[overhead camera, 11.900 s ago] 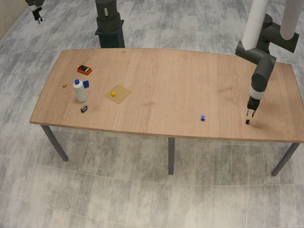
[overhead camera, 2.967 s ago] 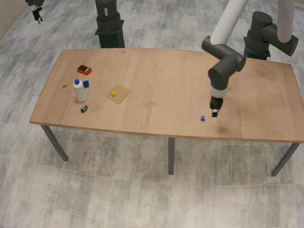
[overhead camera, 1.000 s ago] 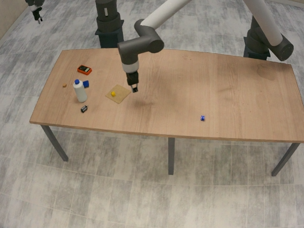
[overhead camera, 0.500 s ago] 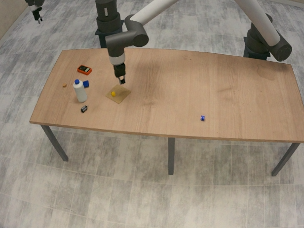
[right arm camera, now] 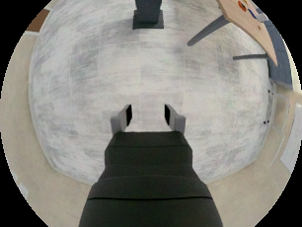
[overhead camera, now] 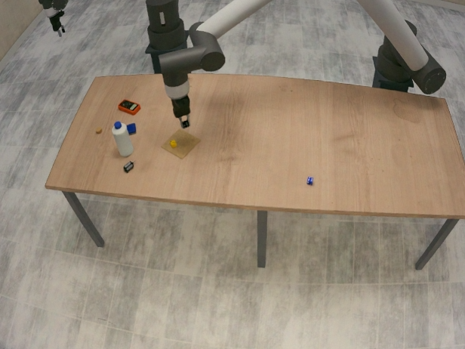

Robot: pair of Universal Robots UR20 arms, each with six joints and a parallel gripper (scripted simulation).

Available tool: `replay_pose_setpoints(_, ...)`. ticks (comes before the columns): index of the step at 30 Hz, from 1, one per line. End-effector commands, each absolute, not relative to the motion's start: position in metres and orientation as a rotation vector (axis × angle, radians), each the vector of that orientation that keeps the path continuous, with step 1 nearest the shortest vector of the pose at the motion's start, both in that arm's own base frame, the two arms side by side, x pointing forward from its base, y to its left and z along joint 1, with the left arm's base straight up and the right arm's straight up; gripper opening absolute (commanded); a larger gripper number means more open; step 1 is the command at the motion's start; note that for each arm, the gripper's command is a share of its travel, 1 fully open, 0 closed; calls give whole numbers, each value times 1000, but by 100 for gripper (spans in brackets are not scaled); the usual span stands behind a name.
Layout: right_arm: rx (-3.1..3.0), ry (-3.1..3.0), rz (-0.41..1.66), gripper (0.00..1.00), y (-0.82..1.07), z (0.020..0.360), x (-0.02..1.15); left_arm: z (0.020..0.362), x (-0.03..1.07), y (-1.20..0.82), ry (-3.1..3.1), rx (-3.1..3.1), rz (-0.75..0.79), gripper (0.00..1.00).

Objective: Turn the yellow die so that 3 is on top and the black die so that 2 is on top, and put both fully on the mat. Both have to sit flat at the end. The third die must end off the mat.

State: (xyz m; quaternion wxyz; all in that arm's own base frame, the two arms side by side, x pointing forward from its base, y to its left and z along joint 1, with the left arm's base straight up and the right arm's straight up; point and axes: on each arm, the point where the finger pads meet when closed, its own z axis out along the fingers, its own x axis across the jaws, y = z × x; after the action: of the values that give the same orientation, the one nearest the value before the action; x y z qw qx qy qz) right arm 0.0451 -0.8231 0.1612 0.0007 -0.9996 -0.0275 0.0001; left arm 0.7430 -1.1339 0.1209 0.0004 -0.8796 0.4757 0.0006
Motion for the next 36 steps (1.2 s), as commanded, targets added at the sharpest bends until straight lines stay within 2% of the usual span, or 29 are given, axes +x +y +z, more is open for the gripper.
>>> replay_pose_setpoints(1,-3140,-86,0,100,-824,162,45,116,743,-1135,1494,-2764,0,49)
replay_pose_setpoints(6,-3140,-86,0,100,-824,162,45,107,743,-1135,1494,-2764,0,49)
replay_pose_setpoints(21,-3140,-86,0,100,-824,162,45,40,744,-1136,1494,-2764,0,49)
replay_pose_setpoints(36,-3140,-86,0,100,-824,162,45,28,744,-1136,1494,-2764,0,49)
